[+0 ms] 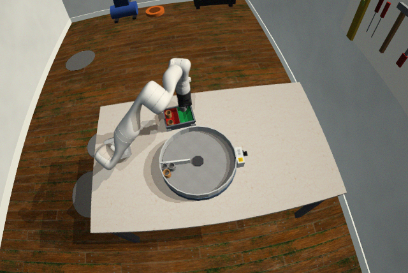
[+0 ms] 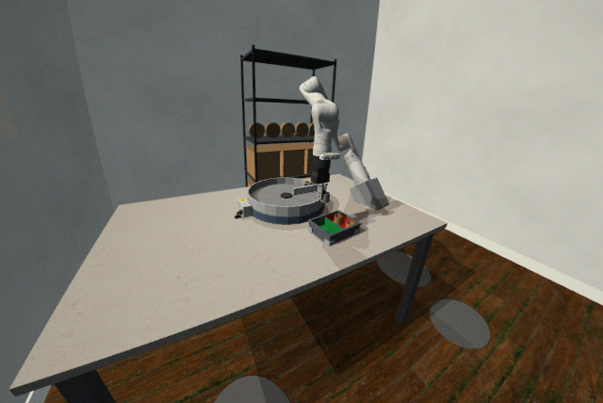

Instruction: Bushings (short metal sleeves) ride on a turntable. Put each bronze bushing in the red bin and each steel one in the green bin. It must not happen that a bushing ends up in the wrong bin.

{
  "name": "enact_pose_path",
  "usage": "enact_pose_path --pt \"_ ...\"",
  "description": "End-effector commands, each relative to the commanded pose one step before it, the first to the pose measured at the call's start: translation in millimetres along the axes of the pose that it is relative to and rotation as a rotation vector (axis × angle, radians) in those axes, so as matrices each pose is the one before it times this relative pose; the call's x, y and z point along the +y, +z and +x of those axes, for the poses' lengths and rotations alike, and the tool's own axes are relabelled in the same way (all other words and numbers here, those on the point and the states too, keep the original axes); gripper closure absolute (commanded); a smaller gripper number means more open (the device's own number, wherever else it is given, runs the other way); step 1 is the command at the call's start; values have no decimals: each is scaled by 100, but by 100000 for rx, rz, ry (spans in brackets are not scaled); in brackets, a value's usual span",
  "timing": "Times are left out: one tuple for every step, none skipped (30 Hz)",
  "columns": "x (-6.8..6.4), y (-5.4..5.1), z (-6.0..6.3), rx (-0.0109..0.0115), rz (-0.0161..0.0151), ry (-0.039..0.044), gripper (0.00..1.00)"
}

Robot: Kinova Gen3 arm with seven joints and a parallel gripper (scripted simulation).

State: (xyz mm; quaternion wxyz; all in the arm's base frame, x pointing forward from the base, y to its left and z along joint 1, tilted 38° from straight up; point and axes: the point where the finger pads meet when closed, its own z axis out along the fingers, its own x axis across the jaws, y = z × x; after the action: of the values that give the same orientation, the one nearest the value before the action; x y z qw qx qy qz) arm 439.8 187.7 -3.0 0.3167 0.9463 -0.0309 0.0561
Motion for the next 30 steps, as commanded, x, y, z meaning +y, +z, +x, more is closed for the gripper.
enact_pose_path --pt "-49 -122 30 -4 116 -197 100" --pt "0 -6 0 -169 -61 -196 100" --pt "0 -6 0 -169 -61 -196 100" --pt "0 -6 0 -169 -61 -196 100" --pt "0 -6 0 -169 -61 -196 100" --pt "0 0 0 0 0 0 100" --pt "0 0 0 0 0 0 100" --pt "0 0 0 0 0 0 100" --pt "0 0 0 0 0 0 100" --pt "0 0 0 0 0 0 100" --pt "-69 474 259 936 458 662 100" --pt "0 0 0 0 0 0 100" --pt "0 0 0 0 0 0 100" --pt "8 589 -24 -67 -33 -47 100" --pt "8 589 -24 -67 -33 -47 100" --pt "7 589 -23 -67 -33 -47 100" --pt "7 589 -23 -67 -33 -47 100" --pt "0 0 0 0 0 0 100" --pt "0 0 0 0 0 0 100" --pt "0 0 0 0 0 0 100" --pt "7 589 -22 -67 -33 -47 100" --pt "7 589 -22 -67 -33 -47 100" --pt "7 589 -22 -67 -33 -47 100" --pt "6 589 -21 -67 -33 -47 100" --pt "6 589 -21 -67 -33 -47 100" --pt "0 0 0 0 0 0 100" --pt "0 0 0 0 0 0 100" --pt "0 0 0 0 0 0 100" --pt "0 0 0 0 0 0 100" --pt "0 0 0 0 0 0 100"
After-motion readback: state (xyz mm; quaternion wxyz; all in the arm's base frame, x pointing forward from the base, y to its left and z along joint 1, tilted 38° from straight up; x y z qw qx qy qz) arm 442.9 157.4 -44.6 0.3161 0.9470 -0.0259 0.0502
